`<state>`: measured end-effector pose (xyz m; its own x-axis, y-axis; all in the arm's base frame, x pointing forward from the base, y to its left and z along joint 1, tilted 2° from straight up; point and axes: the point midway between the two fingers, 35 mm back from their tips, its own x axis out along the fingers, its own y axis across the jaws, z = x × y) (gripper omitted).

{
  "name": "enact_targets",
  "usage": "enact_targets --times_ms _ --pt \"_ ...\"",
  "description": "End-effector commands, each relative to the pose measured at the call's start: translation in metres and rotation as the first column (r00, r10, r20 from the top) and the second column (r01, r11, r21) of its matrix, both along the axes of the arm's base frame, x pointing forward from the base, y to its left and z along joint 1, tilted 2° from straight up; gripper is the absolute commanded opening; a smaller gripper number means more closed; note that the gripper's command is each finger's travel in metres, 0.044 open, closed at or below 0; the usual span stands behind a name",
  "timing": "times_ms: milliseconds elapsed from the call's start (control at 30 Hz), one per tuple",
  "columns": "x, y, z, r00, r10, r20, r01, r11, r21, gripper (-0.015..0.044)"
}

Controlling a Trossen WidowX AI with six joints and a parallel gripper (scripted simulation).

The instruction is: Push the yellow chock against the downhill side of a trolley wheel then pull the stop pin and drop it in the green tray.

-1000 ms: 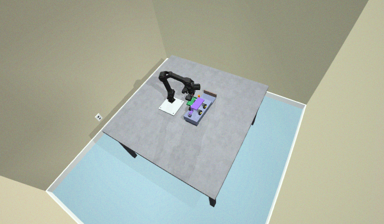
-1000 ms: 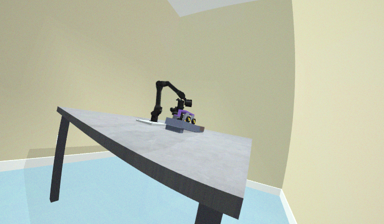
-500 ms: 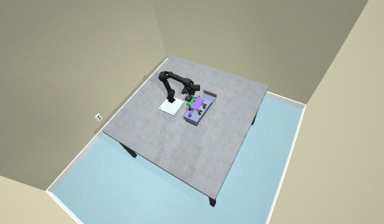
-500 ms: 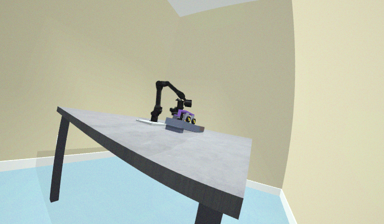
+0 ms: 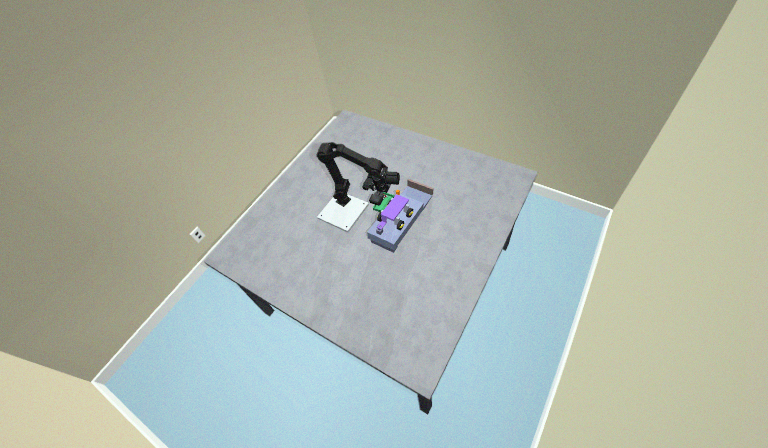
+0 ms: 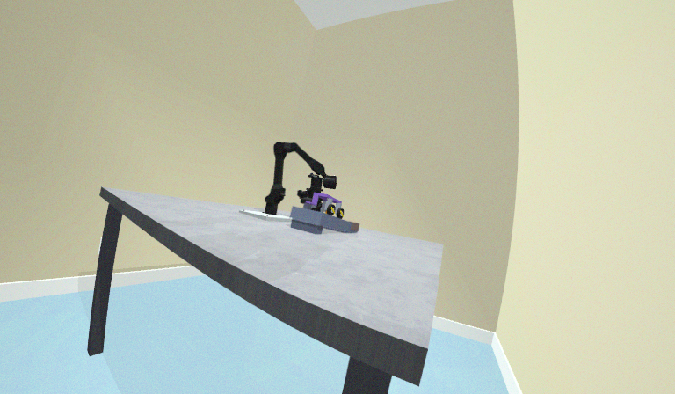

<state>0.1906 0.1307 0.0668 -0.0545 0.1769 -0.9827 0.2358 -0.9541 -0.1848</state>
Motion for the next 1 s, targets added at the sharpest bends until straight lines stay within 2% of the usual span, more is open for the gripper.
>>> enact_targets --times_ms 0,967 --pt "0.0 -0.002 -0.002 1.0 0.006 -0.002 -0.006 1.0 0.004 0.019" --pt "0.005 -0.018 -0.011 1.0 0.006 -0.001 -0.006 1.0 0.002 0.019"
